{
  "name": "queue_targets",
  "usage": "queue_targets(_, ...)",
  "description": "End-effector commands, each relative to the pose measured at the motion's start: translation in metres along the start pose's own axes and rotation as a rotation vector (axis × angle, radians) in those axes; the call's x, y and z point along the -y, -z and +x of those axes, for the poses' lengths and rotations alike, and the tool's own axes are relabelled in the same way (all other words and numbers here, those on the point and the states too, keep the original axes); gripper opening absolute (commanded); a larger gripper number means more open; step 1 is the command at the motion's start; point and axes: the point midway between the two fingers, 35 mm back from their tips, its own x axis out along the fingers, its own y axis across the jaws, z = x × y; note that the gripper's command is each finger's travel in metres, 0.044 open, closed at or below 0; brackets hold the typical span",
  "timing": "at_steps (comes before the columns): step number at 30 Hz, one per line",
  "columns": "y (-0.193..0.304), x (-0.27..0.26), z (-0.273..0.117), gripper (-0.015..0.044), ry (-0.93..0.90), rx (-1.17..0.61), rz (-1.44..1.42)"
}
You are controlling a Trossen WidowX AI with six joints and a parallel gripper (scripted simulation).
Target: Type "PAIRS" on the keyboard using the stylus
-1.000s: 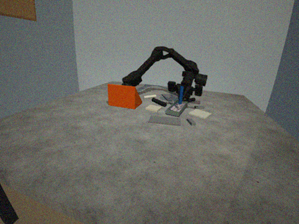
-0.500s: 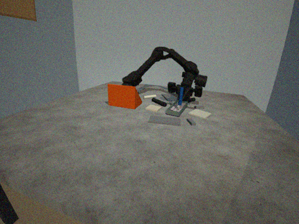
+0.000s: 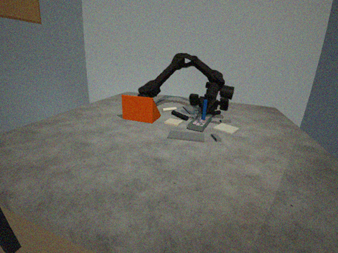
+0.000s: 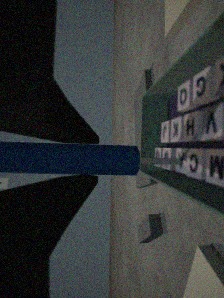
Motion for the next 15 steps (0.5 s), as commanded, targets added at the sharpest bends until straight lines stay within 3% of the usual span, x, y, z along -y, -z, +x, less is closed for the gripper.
queue_targets(1, 0.000, 0.000, 0.000, 0.0081, -0.001, 0.003, 0.003)
queue_targets(15, 0.031, 0.000, -0.018, 0.0081, -0.001, 0.002, 0.003)
